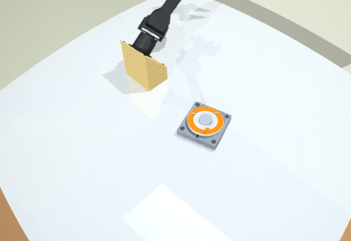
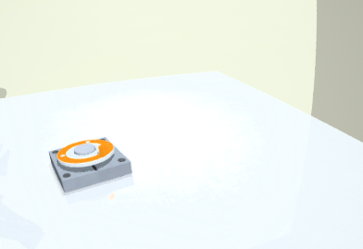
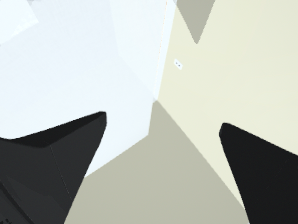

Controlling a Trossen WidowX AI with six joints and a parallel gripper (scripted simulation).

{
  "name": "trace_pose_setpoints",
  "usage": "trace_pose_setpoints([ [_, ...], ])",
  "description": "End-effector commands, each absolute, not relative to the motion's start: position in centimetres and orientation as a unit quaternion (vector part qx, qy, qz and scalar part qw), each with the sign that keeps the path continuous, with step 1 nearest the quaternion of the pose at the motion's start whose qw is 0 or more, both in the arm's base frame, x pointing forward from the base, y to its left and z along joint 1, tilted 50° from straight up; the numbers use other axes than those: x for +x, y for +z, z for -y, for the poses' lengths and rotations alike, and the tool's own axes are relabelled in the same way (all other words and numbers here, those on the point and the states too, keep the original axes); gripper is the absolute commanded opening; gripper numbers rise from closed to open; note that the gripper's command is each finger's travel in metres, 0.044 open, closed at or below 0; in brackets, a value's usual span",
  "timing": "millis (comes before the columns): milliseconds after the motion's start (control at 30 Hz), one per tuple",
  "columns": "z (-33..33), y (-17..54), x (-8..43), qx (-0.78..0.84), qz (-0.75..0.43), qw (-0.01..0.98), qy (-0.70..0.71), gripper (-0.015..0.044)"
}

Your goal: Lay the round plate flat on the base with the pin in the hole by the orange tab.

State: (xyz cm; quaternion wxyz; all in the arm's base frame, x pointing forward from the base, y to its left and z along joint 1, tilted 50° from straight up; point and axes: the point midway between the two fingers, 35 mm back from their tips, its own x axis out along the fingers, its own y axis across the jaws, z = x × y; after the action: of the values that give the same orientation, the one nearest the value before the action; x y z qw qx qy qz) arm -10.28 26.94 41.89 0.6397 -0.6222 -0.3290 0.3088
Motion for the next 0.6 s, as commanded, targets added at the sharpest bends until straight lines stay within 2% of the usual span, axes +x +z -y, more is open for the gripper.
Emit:
trace_pose_setpoints([
  [0,-27.1,42.0,-10.2,-0.622,0.329,0.641,0.306,0.0374],
  [333,-33.8,43.7,-3.0,-0.636,0.335,0.669,0.188,0.0111],
  [467,-36.8,43.6,1.3,-0.651,0.34,0.66,0.156,0.0006],
  [567,-37.9,43.3,3.5,-0.658,0.336,0.658,0.147,0.0],
])
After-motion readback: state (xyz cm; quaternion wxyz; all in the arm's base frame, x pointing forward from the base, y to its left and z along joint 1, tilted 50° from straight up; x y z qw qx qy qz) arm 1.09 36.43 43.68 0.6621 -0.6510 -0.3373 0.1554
